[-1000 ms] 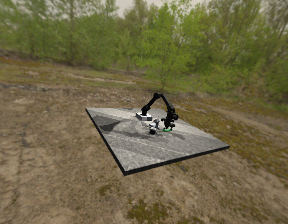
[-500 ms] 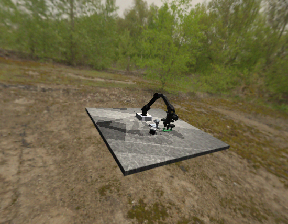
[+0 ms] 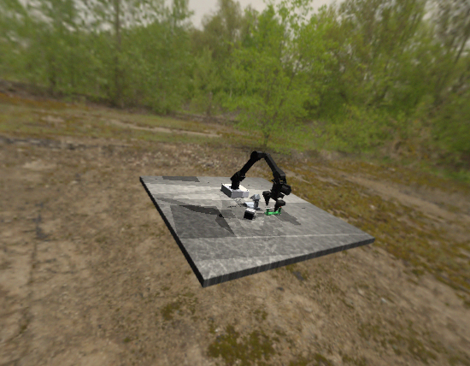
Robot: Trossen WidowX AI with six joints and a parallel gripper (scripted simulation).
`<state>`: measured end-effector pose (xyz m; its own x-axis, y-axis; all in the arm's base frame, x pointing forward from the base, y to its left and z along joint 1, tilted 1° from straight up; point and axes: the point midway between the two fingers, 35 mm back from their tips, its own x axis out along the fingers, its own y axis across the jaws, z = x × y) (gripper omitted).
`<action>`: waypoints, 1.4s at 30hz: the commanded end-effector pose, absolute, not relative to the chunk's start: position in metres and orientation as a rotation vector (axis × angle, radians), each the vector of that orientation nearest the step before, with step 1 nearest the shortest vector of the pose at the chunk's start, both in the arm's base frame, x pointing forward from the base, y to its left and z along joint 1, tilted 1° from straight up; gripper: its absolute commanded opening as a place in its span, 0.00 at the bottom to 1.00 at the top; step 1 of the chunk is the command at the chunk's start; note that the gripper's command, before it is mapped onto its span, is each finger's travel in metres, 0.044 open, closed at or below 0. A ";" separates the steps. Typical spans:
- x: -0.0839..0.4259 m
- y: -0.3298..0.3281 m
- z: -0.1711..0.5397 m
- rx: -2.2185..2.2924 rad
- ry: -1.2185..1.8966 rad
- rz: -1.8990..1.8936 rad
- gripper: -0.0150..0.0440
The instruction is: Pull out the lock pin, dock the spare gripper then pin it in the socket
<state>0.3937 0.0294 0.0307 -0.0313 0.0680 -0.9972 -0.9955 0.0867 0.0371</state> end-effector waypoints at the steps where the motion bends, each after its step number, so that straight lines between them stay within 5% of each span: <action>1: 0.394 0.029 0.042 -1.080 1.224 1.199 1.00; 42: 0.380 0.029 0.139 -1.055 1.267 1.232 1.00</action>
<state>0.3789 0.0288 0.1211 -0.1012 0.0647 -0.9928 -0.9905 0.0866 0.1066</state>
